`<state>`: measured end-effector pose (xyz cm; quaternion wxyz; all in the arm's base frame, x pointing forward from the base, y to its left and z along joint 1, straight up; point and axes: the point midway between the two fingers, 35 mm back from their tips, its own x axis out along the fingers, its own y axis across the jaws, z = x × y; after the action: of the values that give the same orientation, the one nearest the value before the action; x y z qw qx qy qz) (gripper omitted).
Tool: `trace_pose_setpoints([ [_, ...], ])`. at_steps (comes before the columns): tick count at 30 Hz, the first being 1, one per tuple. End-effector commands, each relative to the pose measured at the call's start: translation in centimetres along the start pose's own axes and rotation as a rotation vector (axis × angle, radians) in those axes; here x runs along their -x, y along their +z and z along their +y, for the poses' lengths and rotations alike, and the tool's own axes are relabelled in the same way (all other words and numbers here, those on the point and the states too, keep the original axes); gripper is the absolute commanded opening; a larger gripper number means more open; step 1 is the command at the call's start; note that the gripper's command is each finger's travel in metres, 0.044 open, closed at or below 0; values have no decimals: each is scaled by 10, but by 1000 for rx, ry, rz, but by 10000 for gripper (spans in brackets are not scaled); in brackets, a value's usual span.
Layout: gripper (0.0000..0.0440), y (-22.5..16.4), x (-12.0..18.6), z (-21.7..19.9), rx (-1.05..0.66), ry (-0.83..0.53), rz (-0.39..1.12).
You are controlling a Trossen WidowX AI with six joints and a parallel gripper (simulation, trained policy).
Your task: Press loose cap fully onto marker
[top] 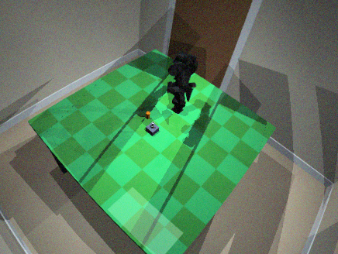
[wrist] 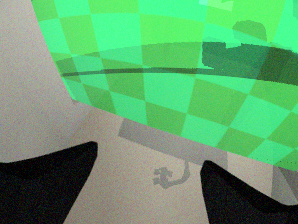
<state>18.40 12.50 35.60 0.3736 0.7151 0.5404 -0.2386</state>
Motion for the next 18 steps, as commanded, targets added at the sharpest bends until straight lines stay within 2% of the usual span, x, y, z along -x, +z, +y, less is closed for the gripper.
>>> trace_pose_setpoints([
  [1,333,8,-4,8,1,-4,-15],
  [18,332,40,-9,34,-4,14,-82],
])
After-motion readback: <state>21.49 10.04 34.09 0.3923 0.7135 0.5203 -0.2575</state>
